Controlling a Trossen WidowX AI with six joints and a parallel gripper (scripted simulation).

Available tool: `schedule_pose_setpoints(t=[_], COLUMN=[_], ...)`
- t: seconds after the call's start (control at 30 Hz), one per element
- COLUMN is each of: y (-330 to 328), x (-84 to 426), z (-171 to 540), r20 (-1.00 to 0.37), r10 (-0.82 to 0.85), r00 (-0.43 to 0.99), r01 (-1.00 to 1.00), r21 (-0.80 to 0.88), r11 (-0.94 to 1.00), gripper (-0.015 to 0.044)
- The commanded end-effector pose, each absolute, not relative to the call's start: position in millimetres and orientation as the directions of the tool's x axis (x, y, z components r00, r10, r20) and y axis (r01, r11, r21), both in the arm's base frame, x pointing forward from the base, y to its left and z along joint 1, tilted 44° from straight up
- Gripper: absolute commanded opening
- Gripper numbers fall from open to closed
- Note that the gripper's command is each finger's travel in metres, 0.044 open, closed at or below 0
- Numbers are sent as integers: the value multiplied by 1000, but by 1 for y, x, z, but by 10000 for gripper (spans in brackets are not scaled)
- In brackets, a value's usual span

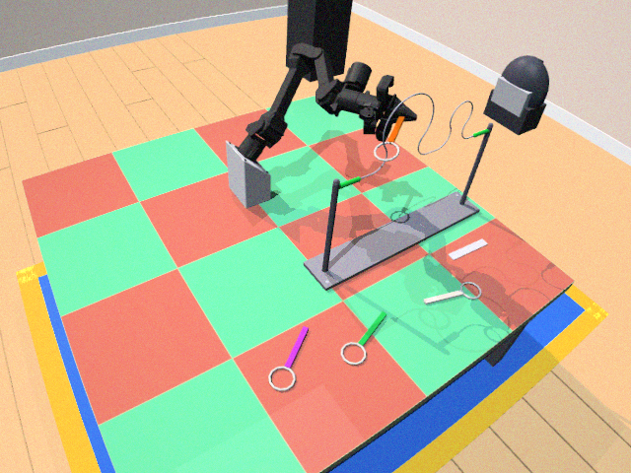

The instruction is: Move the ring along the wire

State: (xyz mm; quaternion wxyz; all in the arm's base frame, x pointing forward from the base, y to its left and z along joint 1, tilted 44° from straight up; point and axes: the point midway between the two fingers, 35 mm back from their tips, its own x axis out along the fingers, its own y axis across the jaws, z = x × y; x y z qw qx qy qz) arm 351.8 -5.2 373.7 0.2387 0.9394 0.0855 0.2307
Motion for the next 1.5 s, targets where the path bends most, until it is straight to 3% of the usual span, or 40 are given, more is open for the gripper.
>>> schedule_pose_setpoints(t=[0.0, 0.8, 1.47], y=[3, 64, 88], x=[352, 357, 369], z=[370, 310, 242], r20=[376, 141, -91], r10=[288, 426, 348], r00=[881, 894, 933], r01=[45, 60, 88], r21=[539, 903, 996], r11=[-841, -426, 22], gripper=[-150, -150, -150])
